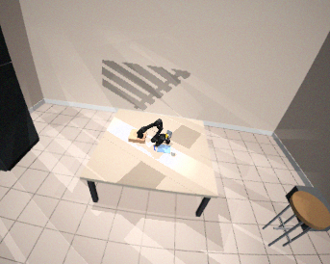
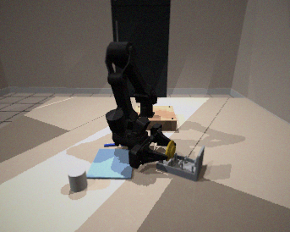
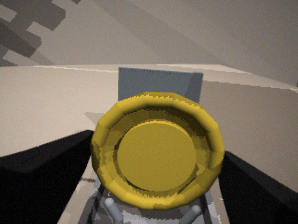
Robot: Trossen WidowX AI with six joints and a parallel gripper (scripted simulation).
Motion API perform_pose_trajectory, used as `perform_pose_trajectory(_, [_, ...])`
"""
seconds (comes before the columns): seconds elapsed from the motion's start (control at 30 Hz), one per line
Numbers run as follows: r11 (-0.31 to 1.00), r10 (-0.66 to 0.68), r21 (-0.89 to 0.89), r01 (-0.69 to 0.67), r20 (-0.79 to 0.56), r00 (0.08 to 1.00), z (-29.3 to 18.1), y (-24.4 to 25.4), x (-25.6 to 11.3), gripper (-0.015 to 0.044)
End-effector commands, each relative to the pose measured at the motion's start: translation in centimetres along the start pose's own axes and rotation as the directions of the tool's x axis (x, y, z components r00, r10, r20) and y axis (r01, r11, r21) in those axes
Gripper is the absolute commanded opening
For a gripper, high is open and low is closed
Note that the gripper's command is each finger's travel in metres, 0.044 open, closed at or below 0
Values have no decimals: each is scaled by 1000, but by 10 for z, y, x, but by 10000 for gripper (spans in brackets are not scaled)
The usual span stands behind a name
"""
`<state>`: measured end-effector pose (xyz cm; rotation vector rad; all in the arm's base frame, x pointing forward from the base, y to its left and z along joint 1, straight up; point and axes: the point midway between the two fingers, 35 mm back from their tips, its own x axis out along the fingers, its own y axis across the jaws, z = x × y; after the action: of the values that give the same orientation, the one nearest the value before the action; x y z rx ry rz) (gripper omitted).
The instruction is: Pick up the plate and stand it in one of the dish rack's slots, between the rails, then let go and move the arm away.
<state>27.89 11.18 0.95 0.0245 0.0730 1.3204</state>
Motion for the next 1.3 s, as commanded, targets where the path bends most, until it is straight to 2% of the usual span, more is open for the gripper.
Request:
perform_pose_trajectory(0.0, [1000,0,0,0,0,1000,0,0,0,105])
perform_pose_trajectory(0.37, [1000,0,0,0,0,1000,0,0,0,394])
perform_pose_trajectory(0.6, [1000,0,-1,0,0,1000,2,0,0,400])
perform_pose_trajectory(1.0, [997,-4,-79,7,33,999,108,0,-3,400])
perform_pose_trajectory(1.17, [997,-8,-80,10,34,999,114,-1,-3,400])
perform_pose_trajectory(1.27, [998,-58,-27,59,25,998,116,-16,-1,400])
